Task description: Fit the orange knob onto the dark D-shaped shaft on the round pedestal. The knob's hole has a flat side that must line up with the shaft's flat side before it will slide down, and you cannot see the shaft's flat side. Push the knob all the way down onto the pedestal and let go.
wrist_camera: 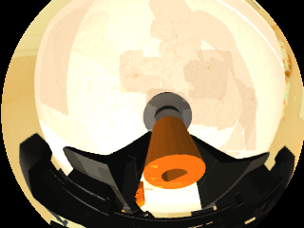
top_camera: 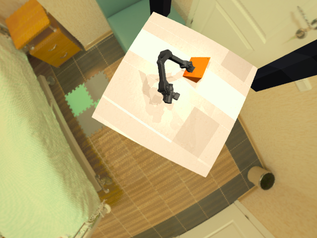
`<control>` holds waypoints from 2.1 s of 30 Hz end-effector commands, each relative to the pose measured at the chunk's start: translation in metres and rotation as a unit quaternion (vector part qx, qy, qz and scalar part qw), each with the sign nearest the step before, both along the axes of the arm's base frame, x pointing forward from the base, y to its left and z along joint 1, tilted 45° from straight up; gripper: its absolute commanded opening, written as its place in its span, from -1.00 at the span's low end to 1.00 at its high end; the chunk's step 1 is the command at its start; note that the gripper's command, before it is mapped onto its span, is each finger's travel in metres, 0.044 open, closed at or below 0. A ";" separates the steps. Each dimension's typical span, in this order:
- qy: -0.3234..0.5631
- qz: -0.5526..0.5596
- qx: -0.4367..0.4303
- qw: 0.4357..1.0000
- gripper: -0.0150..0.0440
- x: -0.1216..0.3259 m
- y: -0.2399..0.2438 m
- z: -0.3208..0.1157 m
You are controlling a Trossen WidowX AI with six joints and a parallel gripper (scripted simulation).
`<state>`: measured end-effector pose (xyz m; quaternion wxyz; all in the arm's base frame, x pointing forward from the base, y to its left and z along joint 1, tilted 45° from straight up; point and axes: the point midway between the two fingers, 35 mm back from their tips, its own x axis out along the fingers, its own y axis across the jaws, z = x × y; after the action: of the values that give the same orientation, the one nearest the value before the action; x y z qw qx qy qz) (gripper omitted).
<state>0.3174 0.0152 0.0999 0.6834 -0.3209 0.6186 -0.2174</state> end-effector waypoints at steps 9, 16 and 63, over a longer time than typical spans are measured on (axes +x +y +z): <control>0.057 0.059 -0.011 0.997 -0.49 0.002 -0.001 -0.002; 0.057 0.059 -0.011 0.997 -0.49 0.001 -0.002 -0.002; 0.129 0.133 -0.026 0.982 -0.49 0.002 0.000 0.002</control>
<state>0.3185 0.0135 0.0997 0.6107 -0.4433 0.6490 -0.0972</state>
